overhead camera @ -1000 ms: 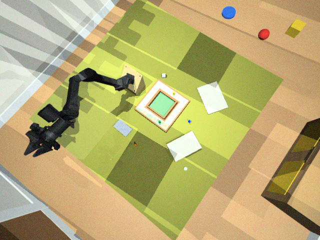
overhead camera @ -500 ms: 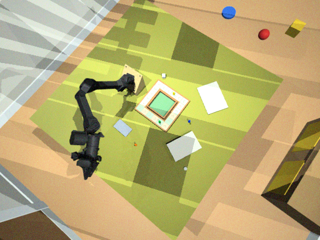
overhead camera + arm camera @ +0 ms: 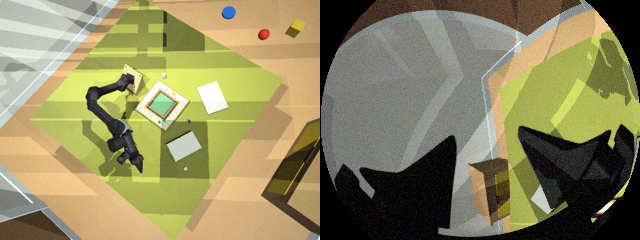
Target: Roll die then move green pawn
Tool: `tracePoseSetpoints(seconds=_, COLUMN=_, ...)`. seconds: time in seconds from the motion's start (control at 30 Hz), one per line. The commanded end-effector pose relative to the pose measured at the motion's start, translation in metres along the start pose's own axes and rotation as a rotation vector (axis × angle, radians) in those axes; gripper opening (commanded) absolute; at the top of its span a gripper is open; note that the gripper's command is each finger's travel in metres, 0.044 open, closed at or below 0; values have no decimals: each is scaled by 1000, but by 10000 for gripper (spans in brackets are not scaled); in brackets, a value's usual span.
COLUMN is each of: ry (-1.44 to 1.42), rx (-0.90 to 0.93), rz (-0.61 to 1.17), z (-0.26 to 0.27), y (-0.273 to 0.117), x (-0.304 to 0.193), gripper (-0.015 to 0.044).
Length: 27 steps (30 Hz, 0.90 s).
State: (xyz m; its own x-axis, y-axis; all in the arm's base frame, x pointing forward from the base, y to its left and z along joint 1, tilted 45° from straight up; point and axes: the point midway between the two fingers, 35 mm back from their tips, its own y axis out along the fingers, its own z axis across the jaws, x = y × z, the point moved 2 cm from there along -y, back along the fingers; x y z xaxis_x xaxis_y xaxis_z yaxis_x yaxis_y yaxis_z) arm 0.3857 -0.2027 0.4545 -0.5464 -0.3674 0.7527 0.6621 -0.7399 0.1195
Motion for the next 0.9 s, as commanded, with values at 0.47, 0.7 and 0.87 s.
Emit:
tracePoseSetpoints(seconds=0.47, ry=-409, rx=-49, rz=692, z=-26, y=-67, x=-288, gripper=275)
tracePoseSetpoints(seconds=0.7, ry=-622, rx=-47, rz=948, z=-60, y=-133, x=-374, gripper=275)
tracePoseSetpoints(seconds=0.87, ry=-808, rx=-45, rz=1111, z=-90, y=-189, x=-420, gripper=275)
